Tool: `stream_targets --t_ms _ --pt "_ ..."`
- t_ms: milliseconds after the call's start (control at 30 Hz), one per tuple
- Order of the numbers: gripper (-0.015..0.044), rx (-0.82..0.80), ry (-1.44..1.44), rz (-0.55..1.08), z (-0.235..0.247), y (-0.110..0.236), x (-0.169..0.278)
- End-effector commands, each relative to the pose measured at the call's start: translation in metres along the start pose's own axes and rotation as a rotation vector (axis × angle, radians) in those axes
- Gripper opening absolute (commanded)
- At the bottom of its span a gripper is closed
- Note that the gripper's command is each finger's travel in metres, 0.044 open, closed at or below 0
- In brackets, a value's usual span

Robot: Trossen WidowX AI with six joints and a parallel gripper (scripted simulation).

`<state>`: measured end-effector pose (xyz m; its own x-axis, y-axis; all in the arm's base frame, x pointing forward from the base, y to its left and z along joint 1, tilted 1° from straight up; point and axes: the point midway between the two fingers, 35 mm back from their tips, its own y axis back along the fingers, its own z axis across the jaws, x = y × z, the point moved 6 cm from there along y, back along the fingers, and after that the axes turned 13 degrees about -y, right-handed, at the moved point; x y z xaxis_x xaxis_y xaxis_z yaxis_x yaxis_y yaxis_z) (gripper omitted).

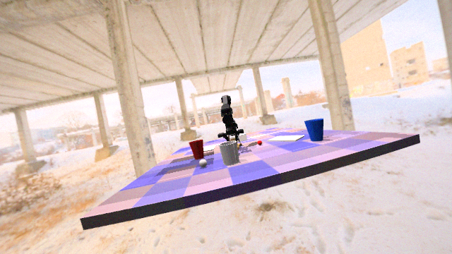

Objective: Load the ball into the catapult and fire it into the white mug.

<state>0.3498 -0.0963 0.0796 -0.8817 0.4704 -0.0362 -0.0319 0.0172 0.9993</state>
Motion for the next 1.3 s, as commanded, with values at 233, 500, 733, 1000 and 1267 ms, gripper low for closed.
stream_targets --t_ms 233,500,733,1000,1267 --pt "0.0368 -0.001 0.0 -0.002 0.0 0.004 -0.001" --pt "0.044 -0.002 0.0 -0.001 0.0 0.101 0.0" --pt "0.044 0.0 -0.007 -0.003 0.0 0.094 0.001" --pt "0.044 0.001 -0.01 -0.002 0.0 0.049 0.003" --pt "0.044 0.001 -0.01 -0.002 0.0 0.042 0.002"
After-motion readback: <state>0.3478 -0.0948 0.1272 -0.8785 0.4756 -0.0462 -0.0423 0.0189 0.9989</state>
